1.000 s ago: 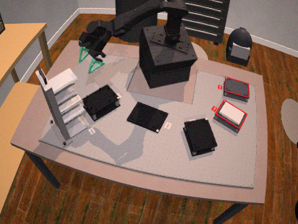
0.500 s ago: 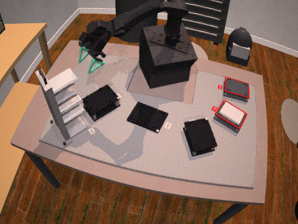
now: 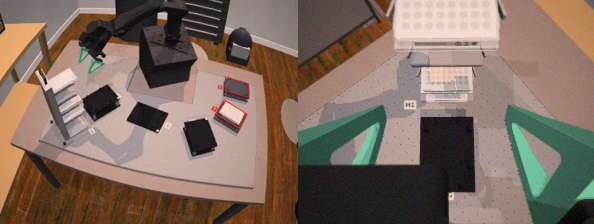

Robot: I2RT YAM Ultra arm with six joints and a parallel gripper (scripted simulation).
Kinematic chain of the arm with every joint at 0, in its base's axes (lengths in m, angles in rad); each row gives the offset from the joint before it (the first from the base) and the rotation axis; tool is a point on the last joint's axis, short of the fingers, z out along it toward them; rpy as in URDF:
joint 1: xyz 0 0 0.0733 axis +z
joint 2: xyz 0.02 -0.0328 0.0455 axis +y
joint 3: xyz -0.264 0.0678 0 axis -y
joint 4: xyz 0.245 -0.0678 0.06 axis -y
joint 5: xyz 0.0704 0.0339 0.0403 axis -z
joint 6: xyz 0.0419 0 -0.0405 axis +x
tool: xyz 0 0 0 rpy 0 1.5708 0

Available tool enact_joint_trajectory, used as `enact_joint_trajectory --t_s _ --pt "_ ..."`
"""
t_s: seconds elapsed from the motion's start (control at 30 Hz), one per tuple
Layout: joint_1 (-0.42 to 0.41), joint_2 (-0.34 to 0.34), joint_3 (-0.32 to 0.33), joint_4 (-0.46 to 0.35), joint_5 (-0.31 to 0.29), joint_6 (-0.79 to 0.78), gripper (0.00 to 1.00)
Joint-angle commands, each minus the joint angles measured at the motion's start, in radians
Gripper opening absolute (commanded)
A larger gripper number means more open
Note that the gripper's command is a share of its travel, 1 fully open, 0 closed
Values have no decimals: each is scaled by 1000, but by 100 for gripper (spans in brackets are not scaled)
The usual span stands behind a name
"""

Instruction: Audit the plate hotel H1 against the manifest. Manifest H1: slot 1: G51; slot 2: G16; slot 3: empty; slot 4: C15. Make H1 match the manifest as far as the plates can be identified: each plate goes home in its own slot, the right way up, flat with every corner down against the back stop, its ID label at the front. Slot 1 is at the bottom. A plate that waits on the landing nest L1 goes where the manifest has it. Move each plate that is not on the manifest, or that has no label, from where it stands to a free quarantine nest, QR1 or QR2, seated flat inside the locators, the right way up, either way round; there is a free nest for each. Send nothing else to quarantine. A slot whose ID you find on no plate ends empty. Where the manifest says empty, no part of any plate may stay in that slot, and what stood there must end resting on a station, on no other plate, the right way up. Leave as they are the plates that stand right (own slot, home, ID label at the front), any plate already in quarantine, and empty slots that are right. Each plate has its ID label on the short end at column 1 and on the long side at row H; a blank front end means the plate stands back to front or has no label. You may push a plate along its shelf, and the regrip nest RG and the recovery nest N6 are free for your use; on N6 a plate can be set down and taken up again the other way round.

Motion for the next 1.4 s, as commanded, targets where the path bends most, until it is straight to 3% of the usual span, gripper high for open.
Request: enact_joint_trajectory --t_s 0.0,1.03,1.37 --pt "-4 -5 7 20 3 1 100" --pt "-4 -5 7 20 3 1 100" --pt "-20 -42 -44 26 -10 -12 100"
